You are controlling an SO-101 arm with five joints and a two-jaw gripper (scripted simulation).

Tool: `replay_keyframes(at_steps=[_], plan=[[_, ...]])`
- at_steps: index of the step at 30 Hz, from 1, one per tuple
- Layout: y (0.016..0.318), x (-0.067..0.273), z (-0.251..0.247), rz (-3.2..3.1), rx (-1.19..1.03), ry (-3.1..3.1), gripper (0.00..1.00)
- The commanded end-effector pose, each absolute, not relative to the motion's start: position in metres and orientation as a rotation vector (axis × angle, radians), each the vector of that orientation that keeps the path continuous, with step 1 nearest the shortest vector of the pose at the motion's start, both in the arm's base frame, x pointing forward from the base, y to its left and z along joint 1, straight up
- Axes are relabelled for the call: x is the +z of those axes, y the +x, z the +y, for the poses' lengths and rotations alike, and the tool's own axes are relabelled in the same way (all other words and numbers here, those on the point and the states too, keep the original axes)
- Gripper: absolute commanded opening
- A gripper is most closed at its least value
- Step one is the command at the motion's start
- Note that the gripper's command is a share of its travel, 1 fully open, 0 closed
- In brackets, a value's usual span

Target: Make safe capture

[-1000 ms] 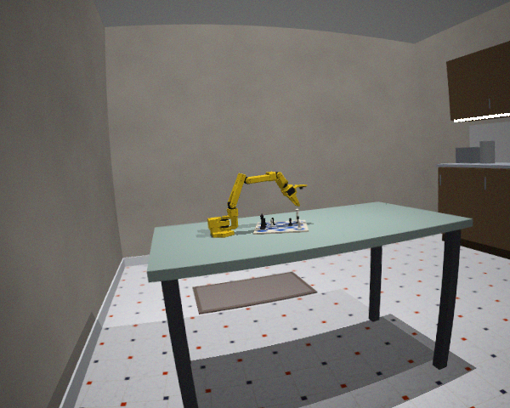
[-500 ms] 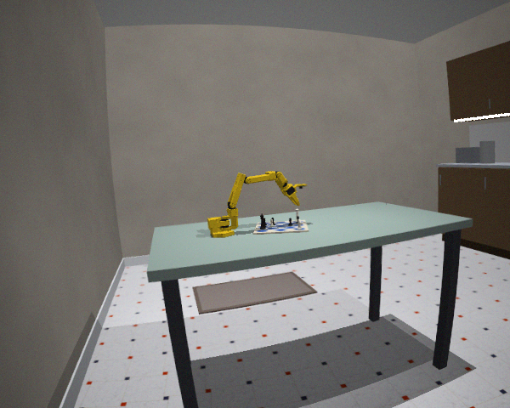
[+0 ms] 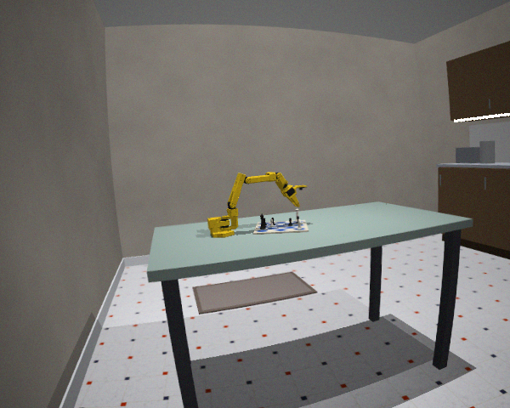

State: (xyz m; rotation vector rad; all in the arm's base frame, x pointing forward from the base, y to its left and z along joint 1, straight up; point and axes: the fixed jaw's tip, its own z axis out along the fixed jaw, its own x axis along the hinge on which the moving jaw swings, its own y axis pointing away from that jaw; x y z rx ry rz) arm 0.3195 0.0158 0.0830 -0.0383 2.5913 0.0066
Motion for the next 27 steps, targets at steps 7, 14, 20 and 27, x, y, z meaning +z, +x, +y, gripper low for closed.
replay_keyframes(at_steps=[7,14,20,27], plan=[[0.319,0.069,0.019,2.583,0.012,-0.044,0.09],[0.32,0.05,0.019,2.583,0.012,-0.044,0.09],[0.32,0.035,0.019,2.583,0.012,-0.044,0.09],[0.32,0.026,0.019,2.583,0.012,-0.044,0.09]])
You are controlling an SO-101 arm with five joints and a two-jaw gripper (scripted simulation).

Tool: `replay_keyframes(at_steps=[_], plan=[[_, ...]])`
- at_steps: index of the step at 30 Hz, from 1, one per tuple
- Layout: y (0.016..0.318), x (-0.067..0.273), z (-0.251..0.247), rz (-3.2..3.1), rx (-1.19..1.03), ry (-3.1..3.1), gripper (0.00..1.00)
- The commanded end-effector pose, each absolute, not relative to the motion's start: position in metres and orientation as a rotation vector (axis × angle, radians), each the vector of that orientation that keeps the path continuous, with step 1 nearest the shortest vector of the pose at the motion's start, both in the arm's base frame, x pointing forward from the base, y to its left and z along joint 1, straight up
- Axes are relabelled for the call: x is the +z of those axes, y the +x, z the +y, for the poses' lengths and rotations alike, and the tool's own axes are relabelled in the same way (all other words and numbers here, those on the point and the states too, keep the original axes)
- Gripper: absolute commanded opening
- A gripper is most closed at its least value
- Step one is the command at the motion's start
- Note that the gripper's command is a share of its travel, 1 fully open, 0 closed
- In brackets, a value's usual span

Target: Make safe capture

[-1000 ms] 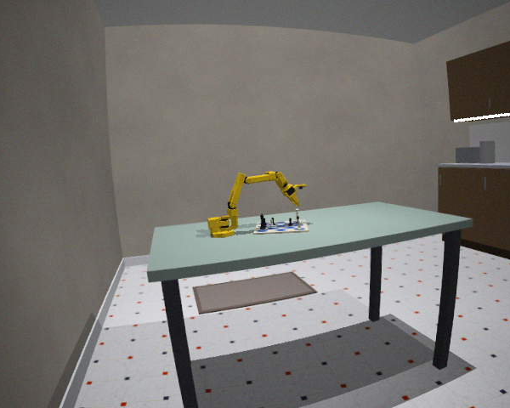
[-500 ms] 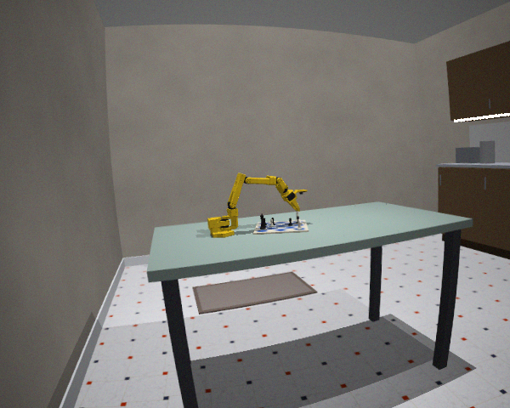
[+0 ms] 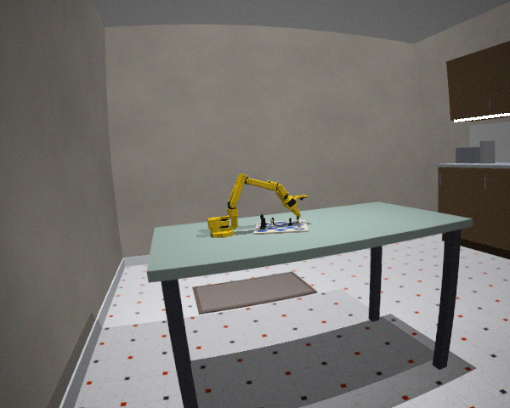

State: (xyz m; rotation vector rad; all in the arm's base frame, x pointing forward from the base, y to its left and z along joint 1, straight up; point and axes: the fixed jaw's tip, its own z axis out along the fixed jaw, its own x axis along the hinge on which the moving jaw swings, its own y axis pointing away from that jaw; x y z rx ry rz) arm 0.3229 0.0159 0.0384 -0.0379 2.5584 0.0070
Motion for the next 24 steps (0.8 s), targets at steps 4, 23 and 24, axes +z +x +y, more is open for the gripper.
replay_keyframes(at_steps=[4,23,24], plan=[[0.321,0.022,0.019,2.583,0.012,-0.044,0.09],[0.316,0.009,0.019,2.584,0.012,-0.045,0.09],[0.316,0.009,0.019,2.584,0.012,-0.045,0.09]])
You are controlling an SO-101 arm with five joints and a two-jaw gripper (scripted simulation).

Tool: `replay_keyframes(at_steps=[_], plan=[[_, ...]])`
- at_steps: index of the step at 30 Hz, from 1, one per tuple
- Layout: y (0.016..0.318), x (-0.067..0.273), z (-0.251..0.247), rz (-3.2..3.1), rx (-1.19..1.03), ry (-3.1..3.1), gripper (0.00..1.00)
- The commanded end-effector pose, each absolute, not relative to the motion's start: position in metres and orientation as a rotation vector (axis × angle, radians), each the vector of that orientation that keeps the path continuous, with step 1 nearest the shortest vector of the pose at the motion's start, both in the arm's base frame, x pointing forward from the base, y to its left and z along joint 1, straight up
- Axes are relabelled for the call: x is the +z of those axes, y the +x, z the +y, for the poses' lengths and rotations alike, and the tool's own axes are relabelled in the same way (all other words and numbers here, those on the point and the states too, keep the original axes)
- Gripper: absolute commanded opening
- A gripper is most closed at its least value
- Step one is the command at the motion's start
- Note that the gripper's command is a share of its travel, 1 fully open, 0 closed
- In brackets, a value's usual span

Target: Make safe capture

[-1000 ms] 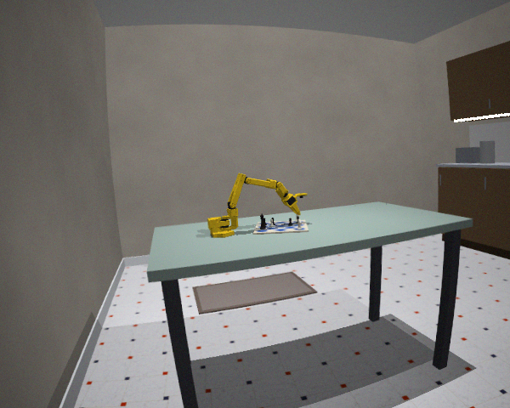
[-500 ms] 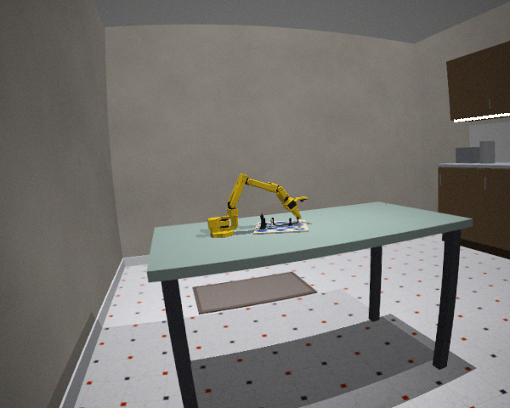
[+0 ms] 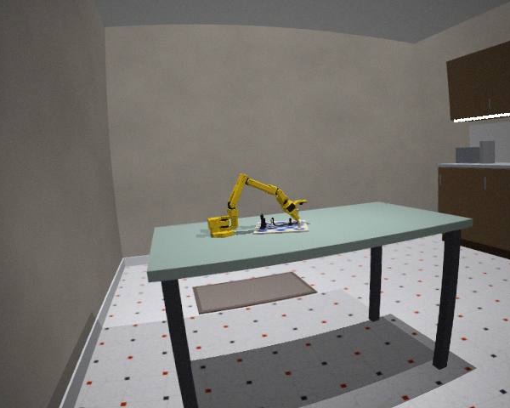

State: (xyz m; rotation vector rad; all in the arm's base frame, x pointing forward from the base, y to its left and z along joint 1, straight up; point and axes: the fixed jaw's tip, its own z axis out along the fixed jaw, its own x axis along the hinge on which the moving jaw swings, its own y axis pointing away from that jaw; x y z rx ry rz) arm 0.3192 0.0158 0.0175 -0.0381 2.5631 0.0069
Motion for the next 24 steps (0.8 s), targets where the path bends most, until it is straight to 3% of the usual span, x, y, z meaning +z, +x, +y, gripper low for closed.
replay_keyframes(at_steps=[1,24], plan=[[0.3155,0.009,0.0185,2.584,0.012,-0.045,0.09],[0.3149,0.0108,0.0185,2.584,0.013,-0.045,0.09]])
